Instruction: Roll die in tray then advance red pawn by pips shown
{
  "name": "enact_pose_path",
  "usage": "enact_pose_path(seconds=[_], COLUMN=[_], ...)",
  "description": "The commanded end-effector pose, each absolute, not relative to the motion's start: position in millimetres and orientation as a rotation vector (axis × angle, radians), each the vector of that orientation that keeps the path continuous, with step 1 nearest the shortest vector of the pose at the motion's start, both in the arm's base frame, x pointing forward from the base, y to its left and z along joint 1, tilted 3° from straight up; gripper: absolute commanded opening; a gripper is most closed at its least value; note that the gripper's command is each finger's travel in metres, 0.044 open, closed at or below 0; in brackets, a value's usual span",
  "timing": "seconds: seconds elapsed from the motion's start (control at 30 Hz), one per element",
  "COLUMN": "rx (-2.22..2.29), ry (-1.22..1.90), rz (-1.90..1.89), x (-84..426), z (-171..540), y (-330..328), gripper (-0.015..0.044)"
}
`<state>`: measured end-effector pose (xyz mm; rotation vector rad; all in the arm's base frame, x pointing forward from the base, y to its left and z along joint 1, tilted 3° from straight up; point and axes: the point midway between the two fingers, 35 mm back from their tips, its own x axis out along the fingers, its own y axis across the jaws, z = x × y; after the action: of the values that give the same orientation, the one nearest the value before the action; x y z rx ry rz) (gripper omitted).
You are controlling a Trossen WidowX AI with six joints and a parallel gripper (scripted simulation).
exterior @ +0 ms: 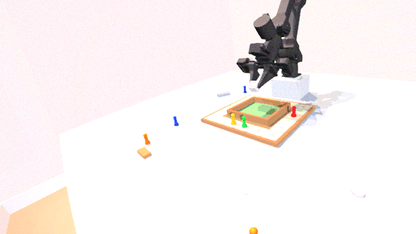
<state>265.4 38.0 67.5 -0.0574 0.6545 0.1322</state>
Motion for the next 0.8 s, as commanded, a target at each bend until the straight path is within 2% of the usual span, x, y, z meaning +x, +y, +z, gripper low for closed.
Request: enact_pose_path(seconds=[0.0,0.77], rx=[-0.059,-0.061], ry=[0.644,0.65], rz=[0.128,0.134], x=[251,241], z=[81,84], y=[36,35], gripper=[0.0,0.0])
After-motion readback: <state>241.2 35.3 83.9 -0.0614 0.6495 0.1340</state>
